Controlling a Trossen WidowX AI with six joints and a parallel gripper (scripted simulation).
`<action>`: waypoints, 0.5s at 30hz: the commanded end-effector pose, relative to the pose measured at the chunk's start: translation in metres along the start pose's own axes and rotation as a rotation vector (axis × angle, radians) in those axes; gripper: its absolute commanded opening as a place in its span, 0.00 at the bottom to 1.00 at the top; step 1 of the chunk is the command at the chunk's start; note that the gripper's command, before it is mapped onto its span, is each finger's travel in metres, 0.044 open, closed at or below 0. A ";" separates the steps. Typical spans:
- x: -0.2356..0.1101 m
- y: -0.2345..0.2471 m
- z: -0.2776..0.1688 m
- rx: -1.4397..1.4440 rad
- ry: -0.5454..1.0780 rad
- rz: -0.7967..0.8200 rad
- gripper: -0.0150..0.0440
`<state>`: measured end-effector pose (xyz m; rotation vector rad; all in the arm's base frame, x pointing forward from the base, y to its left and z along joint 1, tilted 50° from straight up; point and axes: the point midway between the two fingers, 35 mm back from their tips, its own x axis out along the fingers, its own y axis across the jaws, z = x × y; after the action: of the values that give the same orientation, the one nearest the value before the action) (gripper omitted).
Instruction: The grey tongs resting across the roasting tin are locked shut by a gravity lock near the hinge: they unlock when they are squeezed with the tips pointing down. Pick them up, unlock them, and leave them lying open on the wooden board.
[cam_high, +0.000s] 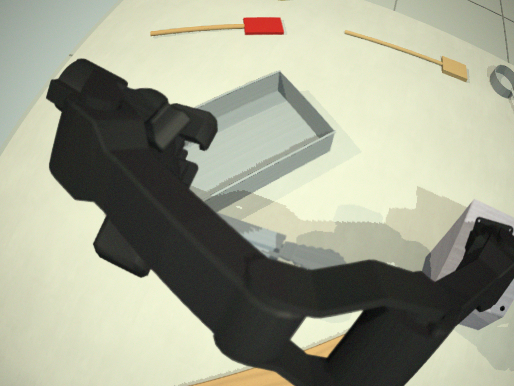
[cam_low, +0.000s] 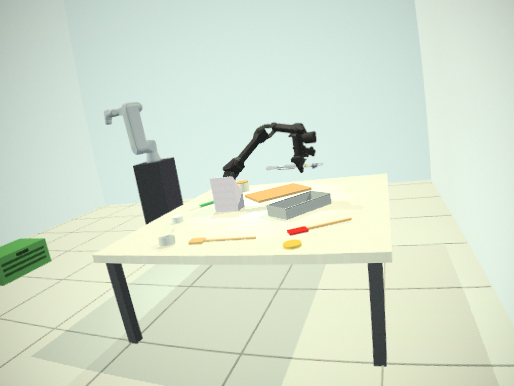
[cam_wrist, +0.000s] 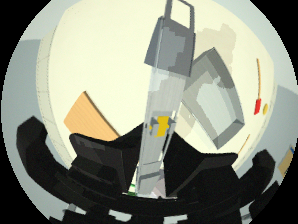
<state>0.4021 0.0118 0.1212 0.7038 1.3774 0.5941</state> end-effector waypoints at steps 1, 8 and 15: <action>-0.002 0.022 -0.013 -0.052 0.005 0.013 0.00; -0.004 0.035 -0.021 -0.088 0.006 0.017 0.00; -0.003 0.062 -0.034 -0.151 0.010 0.006 0.00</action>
<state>0.3776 0.0417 0.1568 0.6214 1.3365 0.6758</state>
